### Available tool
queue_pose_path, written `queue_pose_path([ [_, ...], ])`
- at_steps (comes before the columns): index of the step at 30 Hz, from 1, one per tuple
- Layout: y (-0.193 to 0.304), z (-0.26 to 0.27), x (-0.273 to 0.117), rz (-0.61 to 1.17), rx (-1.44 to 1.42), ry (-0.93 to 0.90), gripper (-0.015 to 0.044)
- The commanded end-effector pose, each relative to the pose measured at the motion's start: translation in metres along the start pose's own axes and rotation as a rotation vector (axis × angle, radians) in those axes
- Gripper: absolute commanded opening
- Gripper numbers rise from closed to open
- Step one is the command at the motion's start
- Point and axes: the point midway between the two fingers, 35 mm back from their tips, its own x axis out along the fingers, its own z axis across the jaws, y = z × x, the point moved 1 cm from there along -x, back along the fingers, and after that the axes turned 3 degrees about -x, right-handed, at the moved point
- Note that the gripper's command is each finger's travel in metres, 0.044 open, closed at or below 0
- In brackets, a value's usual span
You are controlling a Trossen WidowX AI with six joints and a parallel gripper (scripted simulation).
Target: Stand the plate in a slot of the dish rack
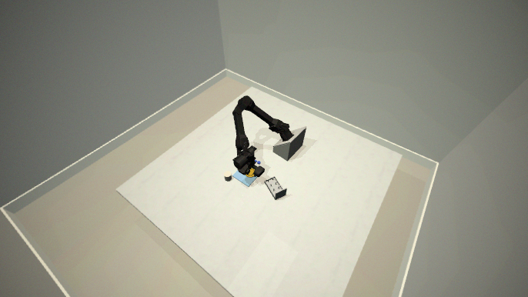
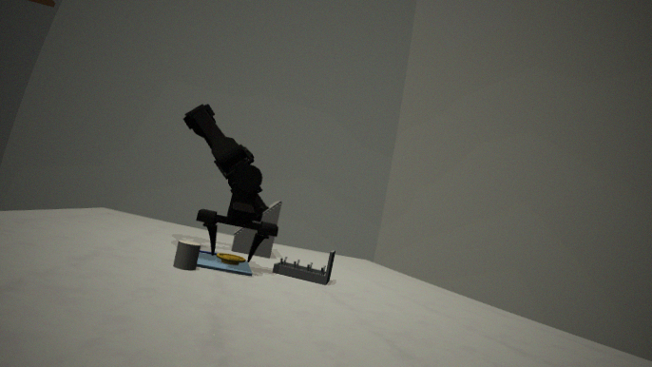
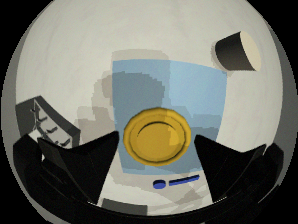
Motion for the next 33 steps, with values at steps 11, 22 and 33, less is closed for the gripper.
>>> queue_pose_path([
  [11,0.003,0.001,0.009,0.010,-0.010,0.005,0.0382],
  [22,0.003,0.001,0.009,0.010,-0.010,0.005,0.0289],
  [33,-0.010,0.006,-0.040,0.004,-0.011,-0.015,0.0000],
])
